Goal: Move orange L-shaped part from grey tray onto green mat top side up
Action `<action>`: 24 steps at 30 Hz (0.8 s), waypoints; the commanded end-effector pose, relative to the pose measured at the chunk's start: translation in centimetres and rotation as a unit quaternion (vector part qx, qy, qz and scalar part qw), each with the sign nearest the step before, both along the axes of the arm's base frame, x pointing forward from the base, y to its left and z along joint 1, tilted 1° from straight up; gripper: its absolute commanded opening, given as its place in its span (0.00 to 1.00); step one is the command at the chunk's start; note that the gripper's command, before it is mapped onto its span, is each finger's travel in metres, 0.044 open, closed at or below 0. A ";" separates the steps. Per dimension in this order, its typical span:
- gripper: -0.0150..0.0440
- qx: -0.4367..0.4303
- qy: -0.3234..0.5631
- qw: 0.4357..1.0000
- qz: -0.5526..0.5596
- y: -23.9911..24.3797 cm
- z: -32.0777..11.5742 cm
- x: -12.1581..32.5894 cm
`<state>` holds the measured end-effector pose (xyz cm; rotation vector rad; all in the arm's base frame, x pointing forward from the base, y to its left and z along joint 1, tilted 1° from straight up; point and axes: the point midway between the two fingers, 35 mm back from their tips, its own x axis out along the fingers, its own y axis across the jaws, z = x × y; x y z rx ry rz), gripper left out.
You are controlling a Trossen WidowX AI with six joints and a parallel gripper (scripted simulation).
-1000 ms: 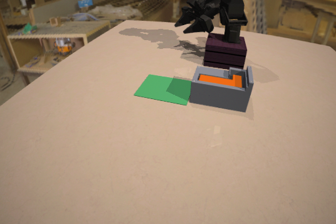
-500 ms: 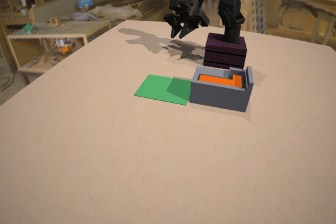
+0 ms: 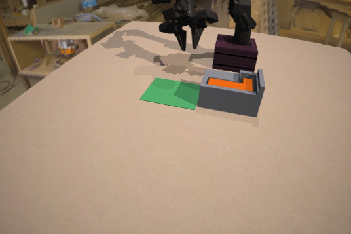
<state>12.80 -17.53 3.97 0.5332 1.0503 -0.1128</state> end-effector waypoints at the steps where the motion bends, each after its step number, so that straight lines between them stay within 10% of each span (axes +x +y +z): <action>1: 0.56 0.014 0.053 0.998 0.041 1.5 0.6 2.9; 24: 0.56 -0.112 0.231 0.951 0.173 18.1 5.4 13.8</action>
